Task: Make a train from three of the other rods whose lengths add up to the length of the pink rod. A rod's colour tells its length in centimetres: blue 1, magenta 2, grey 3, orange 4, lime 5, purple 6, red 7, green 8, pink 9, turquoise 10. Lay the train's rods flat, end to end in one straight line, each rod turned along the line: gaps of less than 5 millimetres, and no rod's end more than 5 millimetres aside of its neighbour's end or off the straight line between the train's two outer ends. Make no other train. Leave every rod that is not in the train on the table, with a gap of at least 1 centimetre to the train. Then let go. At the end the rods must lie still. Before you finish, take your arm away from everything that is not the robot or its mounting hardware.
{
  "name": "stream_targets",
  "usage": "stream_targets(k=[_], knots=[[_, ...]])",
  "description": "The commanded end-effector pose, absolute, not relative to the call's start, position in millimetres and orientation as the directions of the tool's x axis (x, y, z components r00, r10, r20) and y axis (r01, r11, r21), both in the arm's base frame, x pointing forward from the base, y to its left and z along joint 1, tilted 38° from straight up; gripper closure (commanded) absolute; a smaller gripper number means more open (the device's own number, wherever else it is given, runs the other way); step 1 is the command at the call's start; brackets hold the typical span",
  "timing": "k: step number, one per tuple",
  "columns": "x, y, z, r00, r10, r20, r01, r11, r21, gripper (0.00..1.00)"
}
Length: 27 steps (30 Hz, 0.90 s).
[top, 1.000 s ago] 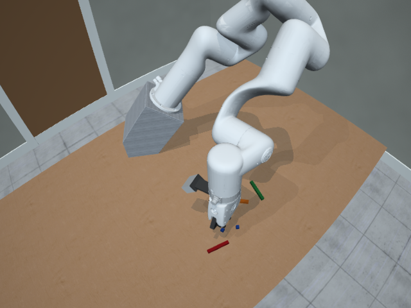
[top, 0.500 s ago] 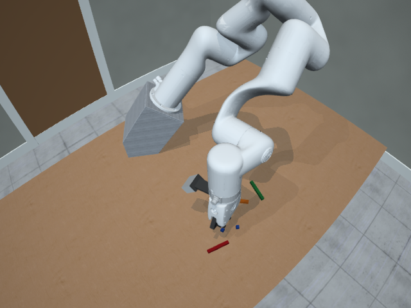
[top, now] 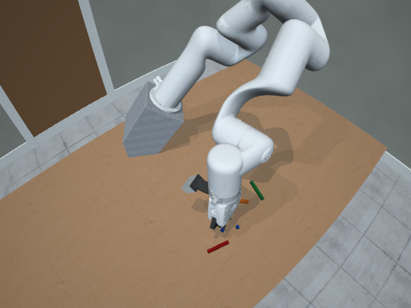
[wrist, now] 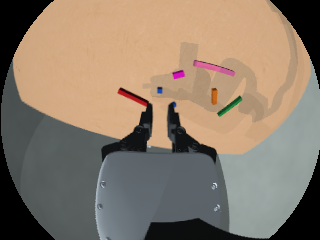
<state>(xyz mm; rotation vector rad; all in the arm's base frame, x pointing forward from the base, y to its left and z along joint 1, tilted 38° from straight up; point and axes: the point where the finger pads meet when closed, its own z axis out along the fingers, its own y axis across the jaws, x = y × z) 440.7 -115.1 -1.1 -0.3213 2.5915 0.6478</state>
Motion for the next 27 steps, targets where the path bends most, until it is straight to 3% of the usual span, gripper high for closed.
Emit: stream_targets(k=[1, 27], knots=[[442.0, -115.4, -1.5, -0.872, -0.113, -0.476, -0.323, 0.864, 0.386, 0.76], [452.3, -101.7, -24.5, -0.872, -0.113, -0.477, -0.324, 0.864, 0.386, 0.76]])
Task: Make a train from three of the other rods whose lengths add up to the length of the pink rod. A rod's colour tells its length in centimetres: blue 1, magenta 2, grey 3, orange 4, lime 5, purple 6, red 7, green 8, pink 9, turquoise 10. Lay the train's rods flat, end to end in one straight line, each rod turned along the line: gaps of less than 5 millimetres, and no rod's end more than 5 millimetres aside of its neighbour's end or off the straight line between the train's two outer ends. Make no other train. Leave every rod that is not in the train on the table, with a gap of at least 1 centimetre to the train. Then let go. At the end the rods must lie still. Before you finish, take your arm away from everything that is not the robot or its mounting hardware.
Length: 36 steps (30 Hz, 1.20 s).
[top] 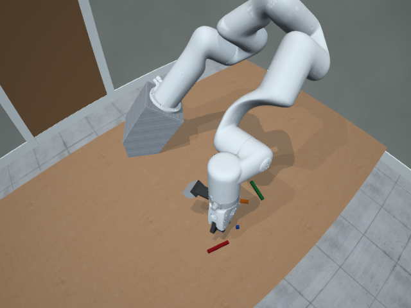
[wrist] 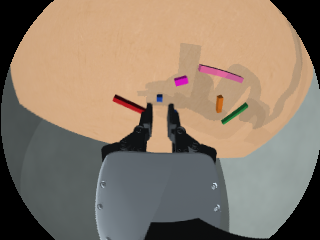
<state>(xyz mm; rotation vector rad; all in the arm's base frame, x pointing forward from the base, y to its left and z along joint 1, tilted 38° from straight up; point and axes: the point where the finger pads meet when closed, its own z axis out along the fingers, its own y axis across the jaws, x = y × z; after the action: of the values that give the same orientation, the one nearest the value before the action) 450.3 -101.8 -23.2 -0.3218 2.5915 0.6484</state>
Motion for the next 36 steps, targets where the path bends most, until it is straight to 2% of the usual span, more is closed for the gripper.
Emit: stream_targets(k=[1, 36], knots=[[452.9, -100.9, -25.8, -0.872, -0.113, -0.477, -0.324, 0.864, 0.386, 0.76], [460.2, -91.2, -42.1, -0.872, -0.113, -0.477, -0.324, 0.864, 0.386, 0.76]])
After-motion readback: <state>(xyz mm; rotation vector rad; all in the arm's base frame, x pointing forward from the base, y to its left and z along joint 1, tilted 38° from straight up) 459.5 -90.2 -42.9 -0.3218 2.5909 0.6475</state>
